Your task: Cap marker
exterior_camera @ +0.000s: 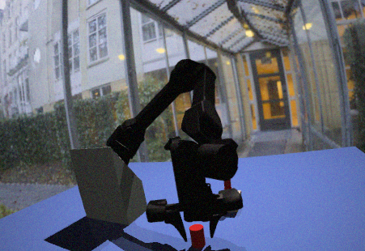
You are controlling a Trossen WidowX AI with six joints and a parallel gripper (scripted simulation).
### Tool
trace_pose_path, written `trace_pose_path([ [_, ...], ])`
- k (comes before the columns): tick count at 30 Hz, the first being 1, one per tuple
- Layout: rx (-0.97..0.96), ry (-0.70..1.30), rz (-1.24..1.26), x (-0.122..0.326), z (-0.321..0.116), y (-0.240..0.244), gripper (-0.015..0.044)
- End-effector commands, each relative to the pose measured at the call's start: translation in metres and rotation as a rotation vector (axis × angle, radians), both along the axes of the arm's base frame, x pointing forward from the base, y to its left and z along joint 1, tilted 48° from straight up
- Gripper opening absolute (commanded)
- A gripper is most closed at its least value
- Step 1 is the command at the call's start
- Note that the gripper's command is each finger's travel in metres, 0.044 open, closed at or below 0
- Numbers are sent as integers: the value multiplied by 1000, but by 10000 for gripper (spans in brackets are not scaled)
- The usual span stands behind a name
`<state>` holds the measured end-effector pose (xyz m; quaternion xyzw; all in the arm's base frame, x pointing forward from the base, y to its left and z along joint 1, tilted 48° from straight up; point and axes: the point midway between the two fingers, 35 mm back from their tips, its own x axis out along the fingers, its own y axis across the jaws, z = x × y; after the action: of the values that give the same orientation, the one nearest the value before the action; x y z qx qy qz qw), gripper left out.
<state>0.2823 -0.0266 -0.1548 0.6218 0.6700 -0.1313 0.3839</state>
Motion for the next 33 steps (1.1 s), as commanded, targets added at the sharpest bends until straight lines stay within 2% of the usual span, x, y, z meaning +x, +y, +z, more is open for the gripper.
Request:
trace_pose_path([
  [1,8,10,-3,-3,-3,5,252],
  [5,7,11,-3,-3,-3,5,147],
  [14,7,10,-3,-2,-2,5,87],
  [17,7,10,-3,-2,1,2,8],
  [18,6,10,-4,-2,2,-1,0],
  [33,4,11,-3,-5,34,-38,0],
])
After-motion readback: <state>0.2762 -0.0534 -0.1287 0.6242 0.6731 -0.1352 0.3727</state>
